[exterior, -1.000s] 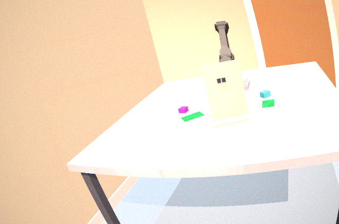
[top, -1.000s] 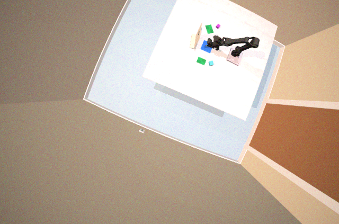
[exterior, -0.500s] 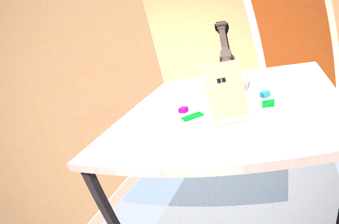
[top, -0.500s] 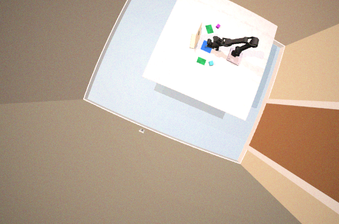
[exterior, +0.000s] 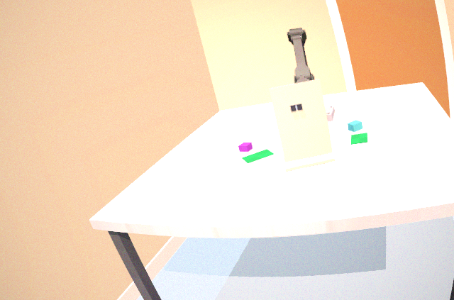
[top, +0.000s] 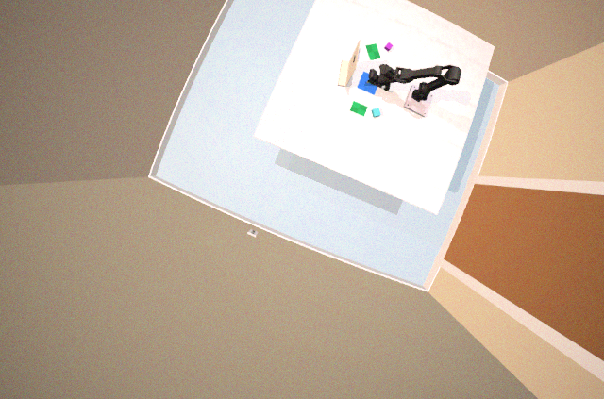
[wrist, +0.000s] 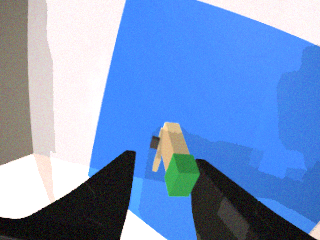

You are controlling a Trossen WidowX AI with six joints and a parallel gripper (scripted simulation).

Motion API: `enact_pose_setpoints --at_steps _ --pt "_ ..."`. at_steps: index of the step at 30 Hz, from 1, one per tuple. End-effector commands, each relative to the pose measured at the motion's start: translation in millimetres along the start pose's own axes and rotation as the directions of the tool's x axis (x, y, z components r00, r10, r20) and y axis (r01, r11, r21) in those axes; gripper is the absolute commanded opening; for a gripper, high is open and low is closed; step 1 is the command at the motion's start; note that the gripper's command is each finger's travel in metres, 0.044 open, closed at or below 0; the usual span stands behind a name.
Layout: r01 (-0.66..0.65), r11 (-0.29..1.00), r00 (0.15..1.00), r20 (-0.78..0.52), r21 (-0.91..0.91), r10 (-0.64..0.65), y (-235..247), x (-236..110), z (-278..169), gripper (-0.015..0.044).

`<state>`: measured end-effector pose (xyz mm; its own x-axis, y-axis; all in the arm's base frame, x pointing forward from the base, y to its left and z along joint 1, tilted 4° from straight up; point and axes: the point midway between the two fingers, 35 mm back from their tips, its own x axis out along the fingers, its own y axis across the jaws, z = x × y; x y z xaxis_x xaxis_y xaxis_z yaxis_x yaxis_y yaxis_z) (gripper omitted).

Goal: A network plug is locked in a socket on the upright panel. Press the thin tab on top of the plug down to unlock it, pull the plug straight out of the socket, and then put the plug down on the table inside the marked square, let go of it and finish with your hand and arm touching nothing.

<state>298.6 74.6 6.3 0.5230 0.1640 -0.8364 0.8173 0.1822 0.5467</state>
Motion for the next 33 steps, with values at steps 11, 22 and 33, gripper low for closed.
enact_pose_setpoints --at_steps 11,22,33 --pt "0.001 1.000 1.000 0.001 0.001 -0.001 0.7 -7.2 0.4 0.0156" --pt "0.002 1.000 1.000 0.002 0.002 -0.002 1.3 -17.6 0.9 0.0156" --pt "0.003 1.000 1.000 0.003 0.002 -0.003 2.2 -26.8 1.4 0.0156"
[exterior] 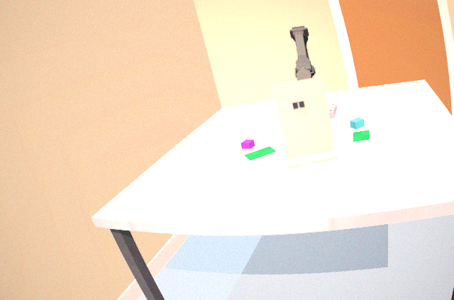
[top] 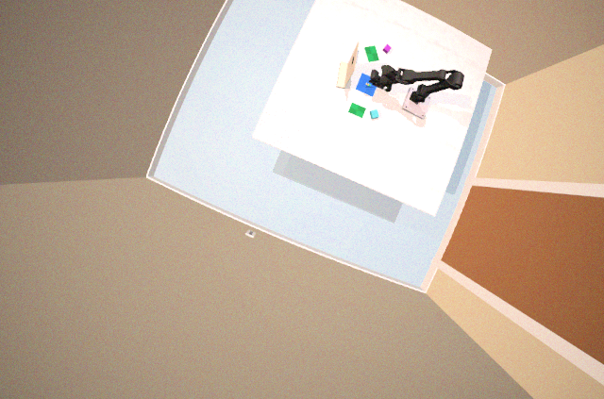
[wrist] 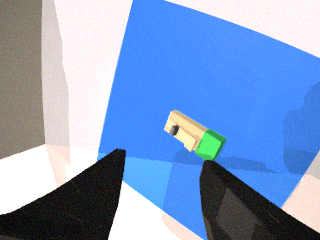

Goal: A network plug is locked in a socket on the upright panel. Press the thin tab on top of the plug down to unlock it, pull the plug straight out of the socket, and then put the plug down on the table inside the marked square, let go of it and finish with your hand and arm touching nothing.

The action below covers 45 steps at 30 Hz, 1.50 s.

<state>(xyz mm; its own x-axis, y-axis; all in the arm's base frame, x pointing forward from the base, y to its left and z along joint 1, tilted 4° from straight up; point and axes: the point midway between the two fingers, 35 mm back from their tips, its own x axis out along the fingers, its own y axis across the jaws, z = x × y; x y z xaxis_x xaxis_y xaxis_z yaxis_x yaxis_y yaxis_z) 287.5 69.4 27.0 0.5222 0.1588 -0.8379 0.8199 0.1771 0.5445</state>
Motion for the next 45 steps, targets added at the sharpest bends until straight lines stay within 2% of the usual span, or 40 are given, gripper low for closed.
enact_pose_setpoints --at_steps 1,45 --pt "0.000 1.000 1.000 -0.002 -0.003 0.000 1.8 -3.8 -0.2 0.0156" --pt "0.000 1.000 1.000 -0.001 -0.003 0.000 42.6 -66.5 0.2 0.0156"
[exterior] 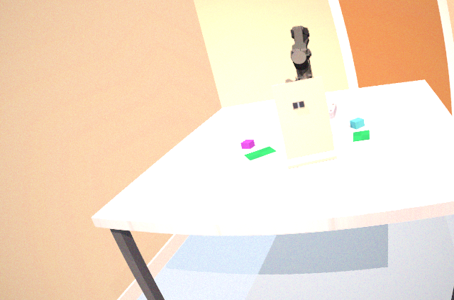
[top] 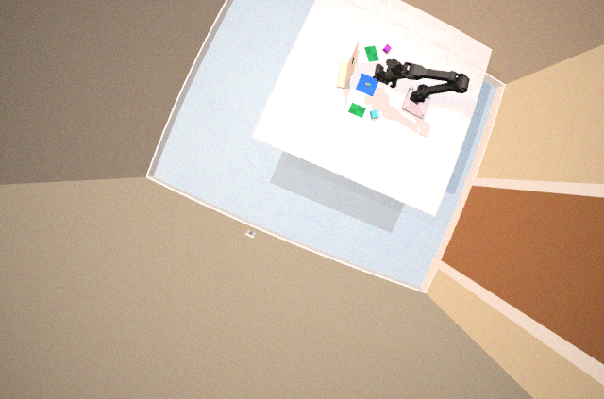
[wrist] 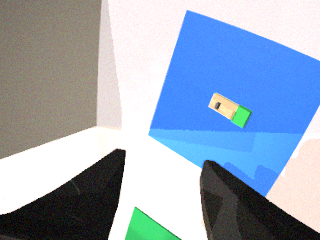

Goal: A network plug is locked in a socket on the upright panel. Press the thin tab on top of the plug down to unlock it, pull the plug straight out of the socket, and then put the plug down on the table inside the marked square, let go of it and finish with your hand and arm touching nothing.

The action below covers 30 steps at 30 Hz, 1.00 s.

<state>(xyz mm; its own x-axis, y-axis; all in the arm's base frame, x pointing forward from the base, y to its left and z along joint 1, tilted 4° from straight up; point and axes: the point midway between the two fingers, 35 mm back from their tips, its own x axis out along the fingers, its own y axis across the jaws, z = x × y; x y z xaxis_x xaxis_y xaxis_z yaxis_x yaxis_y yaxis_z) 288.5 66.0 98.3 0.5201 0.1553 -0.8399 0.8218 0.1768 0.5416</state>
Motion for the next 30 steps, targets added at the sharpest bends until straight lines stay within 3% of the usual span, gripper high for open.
enact_pose_setpoints --at_steps 1,8,30 --pt "-0.003 1.000 1.000 -0.004 -0.004 0.003 4.2 -8.5 -0.6 0.0156" --pt "0.000 1.000 1.000 0.000 0.000 0.000 6.7 -11.5 0.0 0.0156" --pt "-0.002 1.000 1.000 -0.002 -0.002 0.002 48.6 -66.0 -0.1 0.0156"
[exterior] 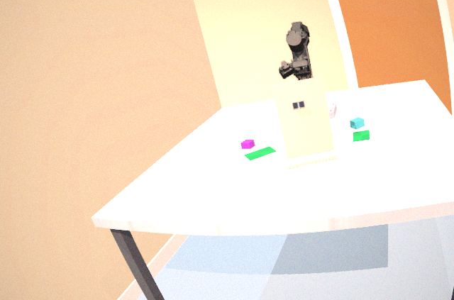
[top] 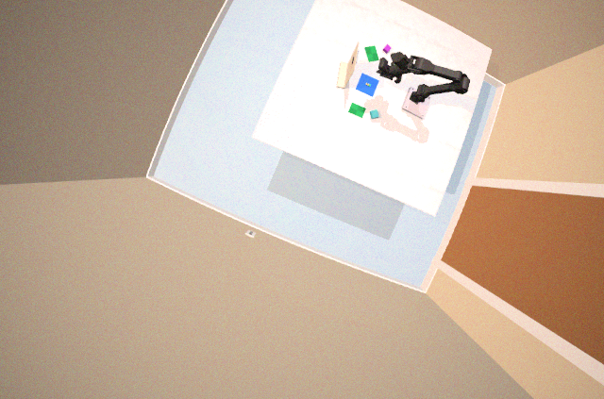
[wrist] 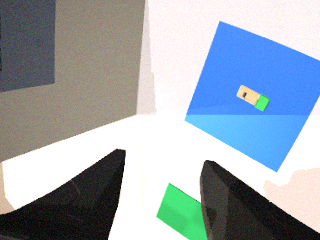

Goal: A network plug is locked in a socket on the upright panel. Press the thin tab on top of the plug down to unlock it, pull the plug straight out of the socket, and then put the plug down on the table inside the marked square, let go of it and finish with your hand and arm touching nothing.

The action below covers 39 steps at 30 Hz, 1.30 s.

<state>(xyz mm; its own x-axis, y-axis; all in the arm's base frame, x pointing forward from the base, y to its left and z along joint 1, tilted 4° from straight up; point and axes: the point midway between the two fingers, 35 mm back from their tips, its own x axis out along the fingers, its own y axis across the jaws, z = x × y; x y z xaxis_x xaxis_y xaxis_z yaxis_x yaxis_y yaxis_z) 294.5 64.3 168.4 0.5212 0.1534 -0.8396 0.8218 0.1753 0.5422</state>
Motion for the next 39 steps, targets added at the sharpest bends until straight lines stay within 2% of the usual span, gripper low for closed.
enact_pose_setpoints --at_steps 1,13,24,39 --pt "-0.001 1.000 1.000 -0.005 -0.004 0.001 7.6 -12.7 -0.6 0.0156" --pt "-0.002 1.000 1.000 -0.006 -0.005 0.002 21.5 -42.2 -1.0 0.0156" --pt "-0.002 1.000 1.000 -0.006 -0.005 0.002 21.5 -42.2 -1.0 0.0440" --pt "-0.002 1.000 1.000 -0.006 -0.005 0.002 21.5 -42.2 -1.0 0.0440"
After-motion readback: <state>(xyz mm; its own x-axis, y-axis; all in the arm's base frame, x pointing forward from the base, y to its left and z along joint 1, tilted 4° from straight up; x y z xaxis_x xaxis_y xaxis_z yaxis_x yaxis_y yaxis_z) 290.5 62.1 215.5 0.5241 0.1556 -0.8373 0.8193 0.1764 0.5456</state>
